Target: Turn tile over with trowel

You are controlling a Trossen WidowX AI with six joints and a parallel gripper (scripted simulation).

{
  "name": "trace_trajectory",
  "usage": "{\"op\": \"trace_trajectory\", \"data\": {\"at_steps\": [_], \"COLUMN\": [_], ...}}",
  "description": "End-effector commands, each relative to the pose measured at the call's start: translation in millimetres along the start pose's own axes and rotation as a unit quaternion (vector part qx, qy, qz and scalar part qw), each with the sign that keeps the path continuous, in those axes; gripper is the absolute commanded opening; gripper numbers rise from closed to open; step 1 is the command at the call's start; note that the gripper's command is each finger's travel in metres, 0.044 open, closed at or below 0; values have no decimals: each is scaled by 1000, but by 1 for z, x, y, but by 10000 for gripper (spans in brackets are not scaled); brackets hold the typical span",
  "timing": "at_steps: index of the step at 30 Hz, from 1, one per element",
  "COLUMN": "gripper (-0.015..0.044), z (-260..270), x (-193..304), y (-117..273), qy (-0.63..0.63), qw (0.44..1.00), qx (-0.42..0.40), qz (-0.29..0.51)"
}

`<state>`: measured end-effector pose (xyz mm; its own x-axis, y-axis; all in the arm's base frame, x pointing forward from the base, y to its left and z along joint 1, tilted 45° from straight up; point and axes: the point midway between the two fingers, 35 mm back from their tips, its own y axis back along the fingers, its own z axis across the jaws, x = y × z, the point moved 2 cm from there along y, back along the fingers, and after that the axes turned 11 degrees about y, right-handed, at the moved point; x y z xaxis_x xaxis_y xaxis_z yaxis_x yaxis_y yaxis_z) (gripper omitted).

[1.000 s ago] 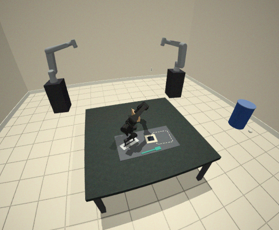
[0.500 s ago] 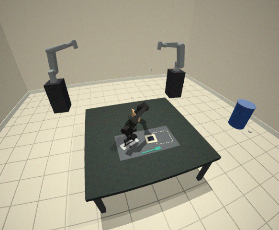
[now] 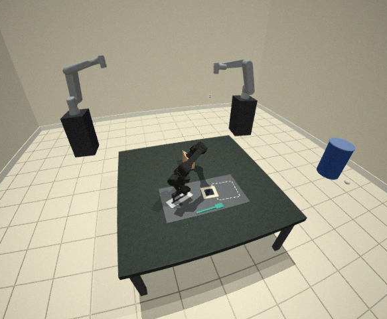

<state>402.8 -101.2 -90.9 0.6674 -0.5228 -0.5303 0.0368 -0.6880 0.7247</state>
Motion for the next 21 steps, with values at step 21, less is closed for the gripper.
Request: {"op": "trace_trajectory", "data": {"at_steps": [21], "gripper": [130], "z": [0], "x": [0], "y": [-1], "qy": [-185], "qw": [983], "qx": [1], "qz": [-1]}}
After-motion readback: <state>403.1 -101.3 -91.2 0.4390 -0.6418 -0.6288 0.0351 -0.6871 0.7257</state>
